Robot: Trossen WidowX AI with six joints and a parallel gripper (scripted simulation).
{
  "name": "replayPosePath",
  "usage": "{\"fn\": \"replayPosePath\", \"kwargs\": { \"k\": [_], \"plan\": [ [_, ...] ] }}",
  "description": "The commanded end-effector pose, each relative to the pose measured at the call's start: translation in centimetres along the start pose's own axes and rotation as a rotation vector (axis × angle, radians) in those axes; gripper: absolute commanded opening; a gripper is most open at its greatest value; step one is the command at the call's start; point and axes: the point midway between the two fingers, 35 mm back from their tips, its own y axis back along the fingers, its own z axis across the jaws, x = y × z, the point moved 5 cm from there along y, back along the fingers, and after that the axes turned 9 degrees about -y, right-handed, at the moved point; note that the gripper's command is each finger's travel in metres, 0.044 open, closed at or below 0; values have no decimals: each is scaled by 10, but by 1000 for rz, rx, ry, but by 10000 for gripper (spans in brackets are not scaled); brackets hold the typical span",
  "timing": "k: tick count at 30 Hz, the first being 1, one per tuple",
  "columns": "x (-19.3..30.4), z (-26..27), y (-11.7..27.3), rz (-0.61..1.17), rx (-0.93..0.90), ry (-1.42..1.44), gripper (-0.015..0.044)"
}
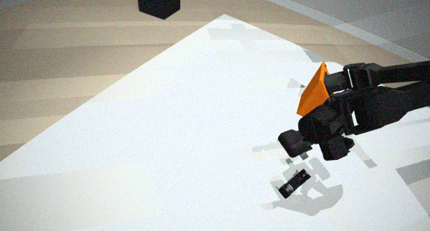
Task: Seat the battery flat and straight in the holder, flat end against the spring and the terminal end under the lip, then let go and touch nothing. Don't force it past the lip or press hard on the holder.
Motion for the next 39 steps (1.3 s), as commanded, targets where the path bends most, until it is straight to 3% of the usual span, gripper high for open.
{"fn": "replayPosePath", "kwargs": {
  "k": [1,29,39],
  "plan": [
    [-8,-4,1,0,-3,-150,59],
    [-74,-23,12,5,0,-1371,59],
    [-76,-25,4,58,-28,-1393,59]
  ]
}}
